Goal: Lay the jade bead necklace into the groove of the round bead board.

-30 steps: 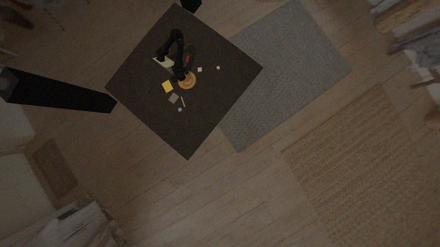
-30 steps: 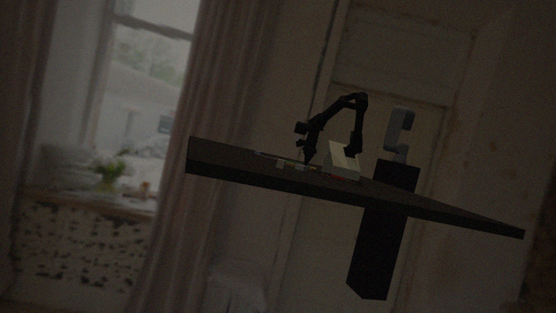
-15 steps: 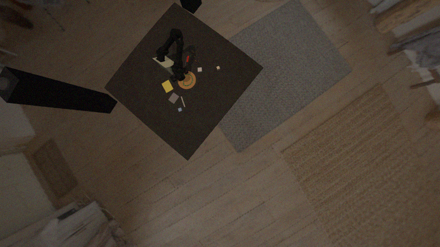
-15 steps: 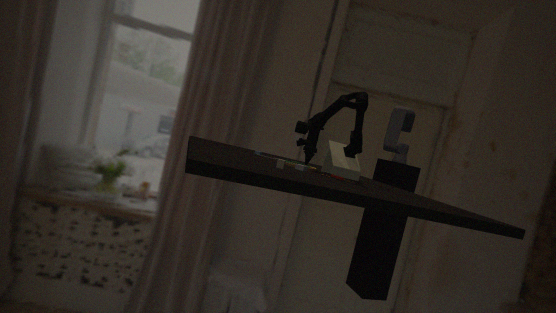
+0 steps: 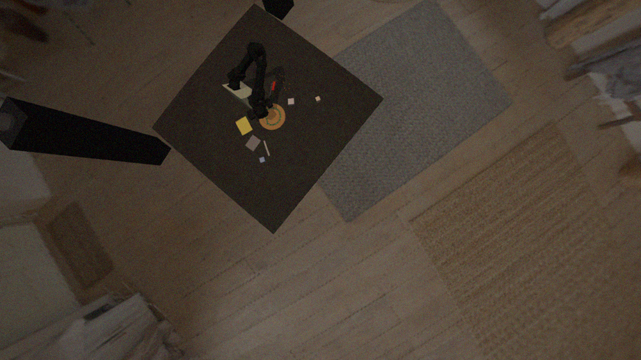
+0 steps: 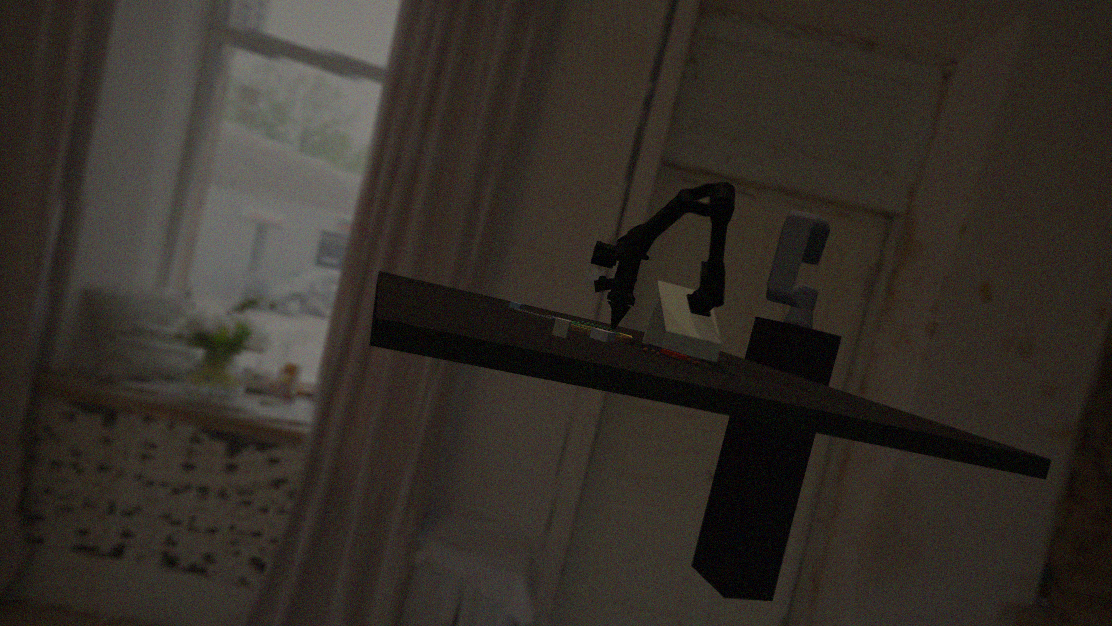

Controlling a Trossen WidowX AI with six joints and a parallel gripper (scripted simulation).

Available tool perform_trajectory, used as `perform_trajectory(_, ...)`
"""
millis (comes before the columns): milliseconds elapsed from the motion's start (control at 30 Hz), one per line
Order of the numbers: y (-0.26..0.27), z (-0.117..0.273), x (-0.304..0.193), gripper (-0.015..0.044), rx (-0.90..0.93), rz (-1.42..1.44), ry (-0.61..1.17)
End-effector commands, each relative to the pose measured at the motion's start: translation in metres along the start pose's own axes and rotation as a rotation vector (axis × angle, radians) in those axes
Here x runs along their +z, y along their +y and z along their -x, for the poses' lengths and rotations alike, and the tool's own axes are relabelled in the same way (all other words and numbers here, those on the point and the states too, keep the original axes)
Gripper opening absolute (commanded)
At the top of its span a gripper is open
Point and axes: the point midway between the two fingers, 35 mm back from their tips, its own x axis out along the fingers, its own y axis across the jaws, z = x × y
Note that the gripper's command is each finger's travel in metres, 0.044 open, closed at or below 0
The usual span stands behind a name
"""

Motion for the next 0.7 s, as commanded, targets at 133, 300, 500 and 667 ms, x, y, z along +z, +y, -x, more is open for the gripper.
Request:
perform_trajectory(133,-0.0016,-0.0081,-0.0015,0.0,-0.004,0.002,0.004)
perform_trajectory(300,0.0,-0.0056,0.001,0.0053,-0.004,0.014,-0.003)
perform_trajectory(500,0.0,-0.0056,0.001,0.021,-0.004,0.014,-0.003)
perform_trajectory(667,-0.0001,-0.0052,0.0008,0.0341,-0.004,0.013,-0.002)
